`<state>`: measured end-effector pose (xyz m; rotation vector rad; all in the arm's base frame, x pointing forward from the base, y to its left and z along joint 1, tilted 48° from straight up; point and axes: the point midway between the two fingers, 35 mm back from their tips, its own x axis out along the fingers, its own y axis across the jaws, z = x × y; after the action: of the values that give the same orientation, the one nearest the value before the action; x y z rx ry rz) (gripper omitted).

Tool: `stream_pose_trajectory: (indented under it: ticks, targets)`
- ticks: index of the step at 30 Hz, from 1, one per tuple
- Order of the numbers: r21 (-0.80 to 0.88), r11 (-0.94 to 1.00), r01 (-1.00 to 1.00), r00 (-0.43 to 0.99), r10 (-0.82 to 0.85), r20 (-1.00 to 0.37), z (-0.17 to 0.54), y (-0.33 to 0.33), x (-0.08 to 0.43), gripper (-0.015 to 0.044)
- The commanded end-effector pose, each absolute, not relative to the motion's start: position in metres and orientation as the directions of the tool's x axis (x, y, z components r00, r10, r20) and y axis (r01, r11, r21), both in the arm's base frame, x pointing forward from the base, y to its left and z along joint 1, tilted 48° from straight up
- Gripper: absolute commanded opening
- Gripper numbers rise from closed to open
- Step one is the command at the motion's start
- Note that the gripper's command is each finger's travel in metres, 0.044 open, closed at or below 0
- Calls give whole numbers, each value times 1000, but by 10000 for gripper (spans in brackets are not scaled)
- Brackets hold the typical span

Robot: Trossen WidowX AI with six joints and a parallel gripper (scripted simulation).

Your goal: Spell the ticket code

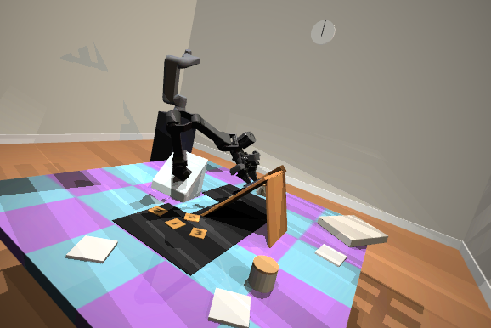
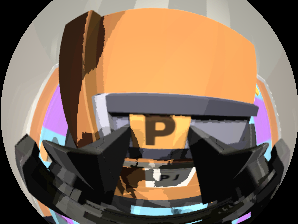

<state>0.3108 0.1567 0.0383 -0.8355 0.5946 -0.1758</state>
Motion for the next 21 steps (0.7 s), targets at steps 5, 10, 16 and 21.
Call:
stream_pose_trajectory:
  ticks: [5, 10, 16, 21]
  targets:
    - [-738, 671, -72, 826, -375, -421, 36, 161, 312, 0]
    - [-738, 671, -71, 826, -375, -421, 34, 163, 312, 0]
    - [-738, 671, -71, 826, -374, -421, 32, 165, 311, 0]
    - [-739, 669, -80, 825, -372, -426, 31, 163, 310, 105]
